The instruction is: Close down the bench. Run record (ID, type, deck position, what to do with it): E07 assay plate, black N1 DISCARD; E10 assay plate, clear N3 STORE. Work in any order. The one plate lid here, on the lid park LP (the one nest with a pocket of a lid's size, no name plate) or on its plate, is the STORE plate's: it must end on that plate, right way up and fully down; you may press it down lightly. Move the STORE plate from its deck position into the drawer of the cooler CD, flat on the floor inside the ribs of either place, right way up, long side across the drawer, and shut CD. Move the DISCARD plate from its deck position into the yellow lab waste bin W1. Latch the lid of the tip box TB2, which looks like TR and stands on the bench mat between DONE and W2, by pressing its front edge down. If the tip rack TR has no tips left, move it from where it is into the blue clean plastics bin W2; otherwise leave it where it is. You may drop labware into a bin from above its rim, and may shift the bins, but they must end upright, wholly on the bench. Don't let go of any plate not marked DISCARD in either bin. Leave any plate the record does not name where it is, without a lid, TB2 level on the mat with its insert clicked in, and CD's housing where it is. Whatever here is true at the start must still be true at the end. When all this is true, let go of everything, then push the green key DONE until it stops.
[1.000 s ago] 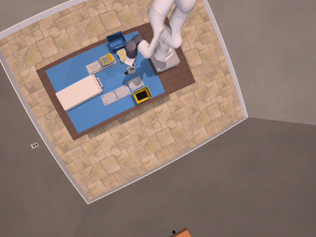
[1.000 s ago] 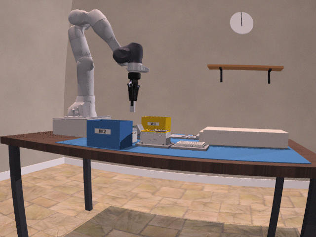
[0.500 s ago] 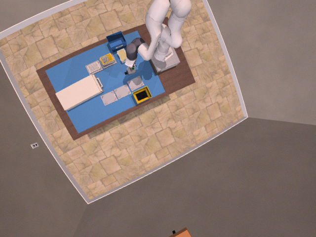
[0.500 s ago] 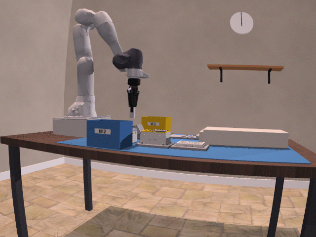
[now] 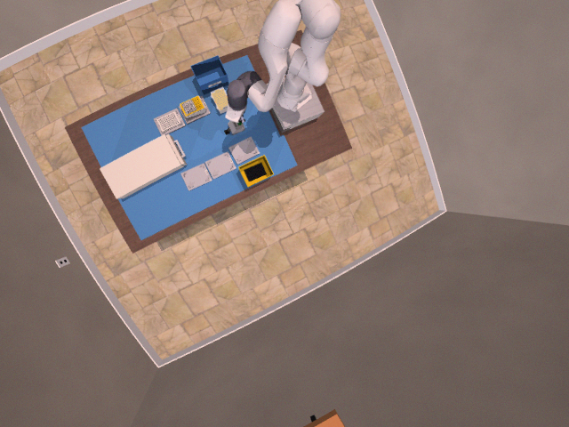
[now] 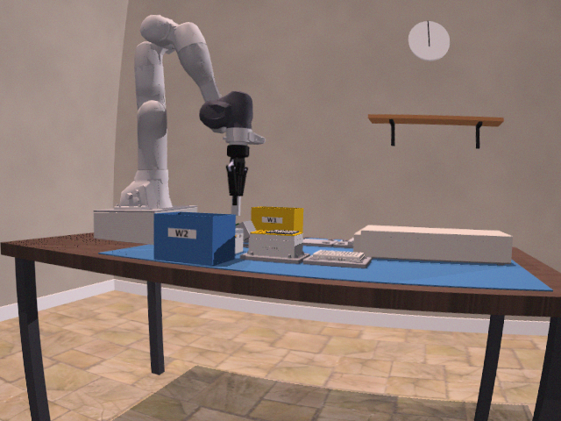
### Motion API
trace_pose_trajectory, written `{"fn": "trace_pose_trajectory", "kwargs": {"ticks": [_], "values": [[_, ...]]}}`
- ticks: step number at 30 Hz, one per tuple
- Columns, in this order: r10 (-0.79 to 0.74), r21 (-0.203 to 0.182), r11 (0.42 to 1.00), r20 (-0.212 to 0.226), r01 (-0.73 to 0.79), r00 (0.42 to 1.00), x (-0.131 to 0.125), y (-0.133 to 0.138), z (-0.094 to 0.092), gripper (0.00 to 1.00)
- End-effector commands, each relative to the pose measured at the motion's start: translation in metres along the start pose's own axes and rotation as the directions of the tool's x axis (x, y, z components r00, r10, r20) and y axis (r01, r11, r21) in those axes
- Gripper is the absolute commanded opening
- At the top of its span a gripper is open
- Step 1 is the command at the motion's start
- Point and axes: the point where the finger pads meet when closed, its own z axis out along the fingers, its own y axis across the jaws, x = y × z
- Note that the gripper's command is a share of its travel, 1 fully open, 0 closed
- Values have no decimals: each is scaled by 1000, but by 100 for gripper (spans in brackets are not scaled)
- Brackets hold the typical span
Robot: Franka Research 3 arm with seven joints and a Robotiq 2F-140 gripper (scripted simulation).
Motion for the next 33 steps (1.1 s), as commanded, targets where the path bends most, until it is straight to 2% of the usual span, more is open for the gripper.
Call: {"fn": "trace_pose_trajectory", "kwargs": {"ticks": [1, 33], "values": [[-14, 3, 1000, -8, 14, 1000, 2, -1, 0, 0], [-14, 3, 1000, -8, 14, 1000, 2, -1, 14, 0]]}}
